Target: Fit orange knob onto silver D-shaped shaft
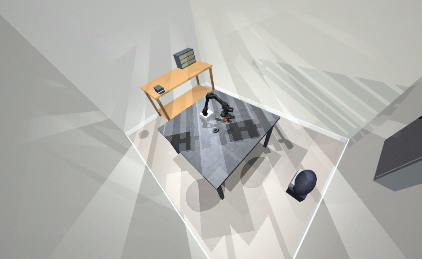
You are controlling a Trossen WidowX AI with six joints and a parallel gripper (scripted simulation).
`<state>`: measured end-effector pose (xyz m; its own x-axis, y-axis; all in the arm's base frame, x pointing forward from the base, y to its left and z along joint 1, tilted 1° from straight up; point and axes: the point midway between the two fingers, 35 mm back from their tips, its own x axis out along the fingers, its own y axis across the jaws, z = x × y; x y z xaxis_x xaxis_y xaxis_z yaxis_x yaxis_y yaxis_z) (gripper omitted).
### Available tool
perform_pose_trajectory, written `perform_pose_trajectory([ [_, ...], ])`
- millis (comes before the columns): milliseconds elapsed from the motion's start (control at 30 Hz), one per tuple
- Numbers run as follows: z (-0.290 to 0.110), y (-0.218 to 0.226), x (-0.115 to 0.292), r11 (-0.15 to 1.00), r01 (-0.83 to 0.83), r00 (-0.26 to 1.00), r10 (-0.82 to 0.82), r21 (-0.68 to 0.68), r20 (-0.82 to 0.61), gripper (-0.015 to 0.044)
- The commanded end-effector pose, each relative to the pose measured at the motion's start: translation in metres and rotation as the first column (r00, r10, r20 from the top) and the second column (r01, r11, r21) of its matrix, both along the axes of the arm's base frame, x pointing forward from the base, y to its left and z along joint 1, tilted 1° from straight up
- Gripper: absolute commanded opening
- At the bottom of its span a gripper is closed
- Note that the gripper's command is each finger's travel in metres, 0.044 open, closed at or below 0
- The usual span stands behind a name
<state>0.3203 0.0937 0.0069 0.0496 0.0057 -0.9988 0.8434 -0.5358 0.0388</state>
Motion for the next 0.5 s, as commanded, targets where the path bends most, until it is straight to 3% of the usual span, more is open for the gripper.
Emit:
perform_pose_trajectory([
  [0,-0.0095,-0.0015,-0.0017,1.000,0.003,1.000,-0.003,-0.006,-0.005,0.0440],
  [233,-0.0183,-0.0018,-0.0018,1.000,0.003,1.000,-0.003,-0.006,-0.005,0.0440],
  [467,-0.0183,-0.0018,-0.0018,1.000,0.003,1.000,-0.003,-0.006,-0.005,0.0256],
])
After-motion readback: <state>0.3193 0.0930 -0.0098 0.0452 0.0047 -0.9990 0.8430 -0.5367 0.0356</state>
